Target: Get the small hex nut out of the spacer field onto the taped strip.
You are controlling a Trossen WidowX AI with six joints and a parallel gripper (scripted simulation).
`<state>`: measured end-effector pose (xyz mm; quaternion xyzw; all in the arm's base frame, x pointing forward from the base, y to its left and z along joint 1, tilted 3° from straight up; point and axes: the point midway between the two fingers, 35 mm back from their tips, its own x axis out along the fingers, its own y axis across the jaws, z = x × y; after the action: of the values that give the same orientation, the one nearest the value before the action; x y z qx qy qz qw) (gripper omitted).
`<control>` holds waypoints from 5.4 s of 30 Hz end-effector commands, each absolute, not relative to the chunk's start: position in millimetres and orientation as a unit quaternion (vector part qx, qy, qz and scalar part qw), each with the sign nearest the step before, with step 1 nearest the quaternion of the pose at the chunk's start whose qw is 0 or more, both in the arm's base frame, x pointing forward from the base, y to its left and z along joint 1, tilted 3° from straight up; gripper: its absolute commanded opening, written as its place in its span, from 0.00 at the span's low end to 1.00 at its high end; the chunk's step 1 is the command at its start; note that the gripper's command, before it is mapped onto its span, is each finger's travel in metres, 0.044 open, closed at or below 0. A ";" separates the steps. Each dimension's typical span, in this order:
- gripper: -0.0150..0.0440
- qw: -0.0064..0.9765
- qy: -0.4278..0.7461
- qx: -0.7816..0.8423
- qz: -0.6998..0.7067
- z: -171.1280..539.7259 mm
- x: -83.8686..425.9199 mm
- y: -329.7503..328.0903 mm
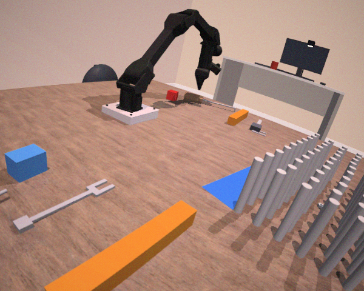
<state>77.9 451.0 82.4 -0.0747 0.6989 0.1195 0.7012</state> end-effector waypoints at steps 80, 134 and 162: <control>0.73 0.690 0.712 -0.088 0.099 14.8 53.6 460.9; 0.25 0.605 0.618 -0.347 0.363 69.5 55.5 460.3; 0.25 0.555 0.567 -0.422 0.438 47.4 54.6 461.6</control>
<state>54.4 460.9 51.4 -0.4212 0.5694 0.4372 0.5543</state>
